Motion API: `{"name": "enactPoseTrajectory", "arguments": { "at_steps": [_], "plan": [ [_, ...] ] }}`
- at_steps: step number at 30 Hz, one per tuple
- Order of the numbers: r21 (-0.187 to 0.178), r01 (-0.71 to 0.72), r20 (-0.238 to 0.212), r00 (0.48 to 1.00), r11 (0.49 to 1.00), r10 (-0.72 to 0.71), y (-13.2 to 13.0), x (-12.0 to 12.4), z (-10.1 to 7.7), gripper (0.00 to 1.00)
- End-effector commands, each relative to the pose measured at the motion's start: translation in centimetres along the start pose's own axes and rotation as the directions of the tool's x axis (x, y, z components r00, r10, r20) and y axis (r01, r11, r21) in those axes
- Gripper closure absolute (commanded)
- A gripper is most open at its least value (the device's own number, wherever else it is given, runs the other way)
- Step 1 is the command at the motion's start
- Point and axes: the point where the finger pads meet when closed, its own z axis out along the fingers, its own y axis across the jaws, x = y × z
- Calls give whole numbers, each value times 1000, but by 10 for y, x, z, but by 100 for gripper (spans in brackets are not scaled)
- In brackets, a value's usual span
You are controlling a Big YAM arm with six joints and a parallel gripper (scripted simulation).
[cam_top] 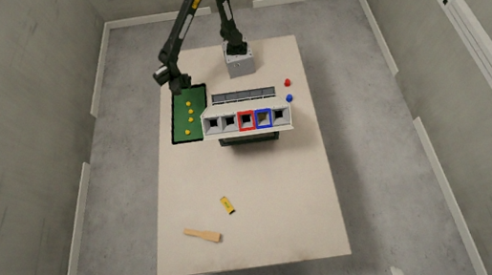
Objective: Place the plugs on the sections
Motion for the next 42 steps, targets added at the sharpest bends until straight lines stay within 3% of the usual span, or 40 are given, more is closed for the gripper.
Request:
{"name": "enactPoseTrajectory", "arguments": {
  "at_steps": [1,26,41,42],
  "plan": [
    [12,0,10,1000,1000,-1,-19,-10,-5,20],
    [13,1,11,1000,1000,-1,-27,-14,-4,20],
    [13,1,11,1000,1000,-1,-19,-11,111,20],
    [13,1,11,1000,1000,-1,-19,-11,111,20]
  ]
}}
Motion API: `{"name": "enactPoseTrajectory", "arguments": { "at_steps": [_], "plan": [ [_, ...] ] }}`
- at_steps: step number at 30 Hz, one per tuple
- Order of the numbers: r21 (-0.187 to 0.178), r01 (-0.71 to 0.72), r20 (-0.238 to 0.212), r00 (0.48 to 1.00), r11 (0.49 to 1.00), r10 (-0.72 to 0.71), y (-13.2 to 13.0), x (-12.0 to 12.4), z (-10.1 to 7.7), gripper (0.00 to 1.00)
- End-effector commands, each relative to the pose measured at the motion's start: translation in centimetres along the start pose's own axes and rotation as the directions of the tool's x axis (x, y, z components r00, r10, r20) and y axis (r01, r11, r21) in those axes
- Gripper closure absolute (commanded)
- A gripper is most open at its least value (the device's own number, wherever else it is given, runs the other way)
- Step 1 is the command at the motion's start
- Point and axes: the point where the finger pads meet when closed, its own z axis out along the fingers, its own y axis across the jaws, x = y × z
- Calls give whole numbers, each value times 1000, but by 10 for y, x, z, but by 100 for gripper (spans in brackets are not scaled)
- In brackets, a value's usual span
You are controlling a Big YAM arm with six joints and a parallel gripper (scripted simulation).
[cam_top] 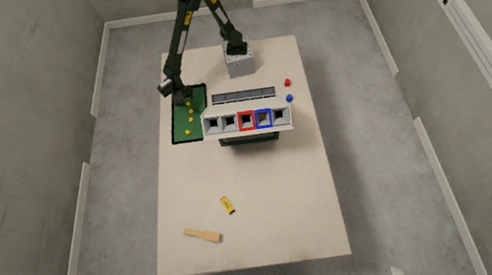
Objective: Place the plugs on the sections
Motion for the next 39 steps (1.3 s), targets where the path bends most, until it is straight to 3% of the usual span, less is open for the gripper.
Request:
{"name": "enactPoseTrajectory", "arguments": {
  "at_steps": [1,35,39],
  "plan": [
    [0,0,2,1000,1000,0,-4,0,20,20],
    [18,6,15,1000,1000,-6,-3,0,21,20],
    [18,6,15,1000,1000,-7,-3,0,28,20]
  ]
}}
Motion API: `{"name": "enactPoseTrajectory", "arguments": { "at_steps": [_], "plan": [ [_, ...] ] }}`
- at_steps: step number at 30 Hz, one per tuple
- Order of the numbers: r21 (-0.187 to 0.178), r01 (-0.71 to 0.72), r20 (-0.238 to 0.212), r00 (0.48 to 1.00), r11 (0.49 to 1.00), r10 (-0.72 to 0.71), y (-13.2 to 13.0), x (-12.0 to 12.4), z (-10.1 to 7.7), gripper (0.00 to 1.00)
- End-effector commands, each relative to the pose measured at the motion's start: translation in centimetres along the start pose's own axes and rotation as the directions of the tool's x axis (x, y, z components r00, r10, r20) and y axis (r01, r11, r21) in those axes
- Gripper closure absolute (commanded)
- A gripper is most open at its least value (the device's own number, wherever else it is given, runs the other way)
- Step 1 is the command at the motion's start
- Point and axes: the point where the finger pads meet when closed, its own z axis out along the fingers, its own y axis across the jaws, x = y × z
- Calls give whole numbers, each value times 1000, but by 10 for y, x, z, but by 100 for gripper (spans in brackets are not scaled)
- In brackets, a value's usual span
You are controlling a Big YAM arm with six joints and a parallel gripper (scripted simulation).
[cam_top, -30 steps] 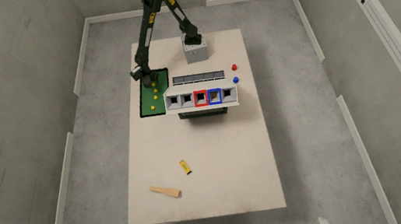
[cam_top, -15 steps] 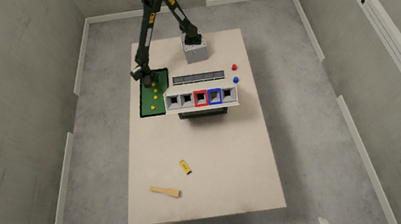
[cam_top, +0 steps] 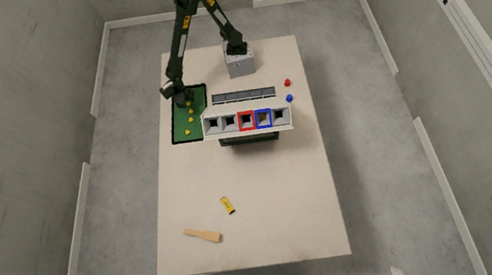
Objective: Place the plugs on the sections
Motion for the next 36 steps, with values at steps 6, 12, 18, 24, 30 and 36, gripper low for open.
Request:
{"name": "enactPoseTrajectory", "arguments": {
  "at_steps": [6,12,18,24,30,36],
  "plan": [
    [4,0,4,1000,1000,0,-3,1,17,20],
    [4,1,4,1000,1000,-1,-3,1,25,20],
    [4,1,5,1000,1000,-1,-2,3,29,20],
    [4,2,5,1000,1000,-2,0,5,34,20],
    [4,2,6,1000,1000,-2,1,7,38,20],
    [13,2,12,1000,1000,-2,2,8,39,20]
  ]
}}
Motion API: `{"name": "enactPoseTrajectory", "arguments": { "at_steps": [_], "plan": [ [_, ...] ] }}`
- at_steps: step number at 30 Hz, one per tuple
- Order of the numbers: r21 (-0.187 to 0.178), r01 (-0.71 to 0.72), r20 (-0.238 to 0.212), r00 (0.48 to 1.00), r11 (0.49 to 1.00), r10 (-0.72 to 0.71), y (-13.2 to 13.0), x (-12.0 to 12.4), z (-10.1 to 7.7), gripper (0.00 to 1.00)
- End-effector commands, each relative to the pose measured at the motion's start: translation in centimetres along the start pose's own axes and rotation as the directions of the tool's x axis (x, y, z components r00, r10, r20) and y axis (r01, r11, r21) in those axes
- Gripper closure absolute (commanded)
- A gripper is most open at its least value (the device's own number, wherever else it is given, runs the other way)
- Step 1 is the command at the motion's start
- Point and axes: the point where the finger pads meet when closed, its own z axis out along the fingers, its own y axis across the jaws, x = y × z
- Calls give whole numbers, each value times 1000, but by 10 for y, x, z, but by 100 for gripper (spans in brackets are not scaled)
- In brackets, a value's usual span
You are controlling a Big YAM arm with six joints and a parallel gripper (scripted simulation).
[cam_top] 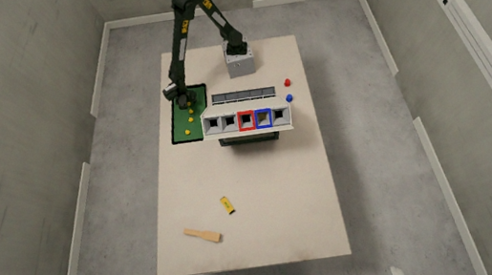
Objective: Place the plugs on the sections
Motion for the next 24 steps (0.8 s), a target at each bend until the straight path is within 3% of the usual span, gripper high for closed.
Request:
{"name": "enactPoseTrajectory", "arguments": {
  "at_steps": [1,24],
  "plan": [
    [-4,-1,0,1000,1000,1,1,5,11,20],
    [19,-1,16,1000,1000,0,0,7,10,20]
  ]
}}
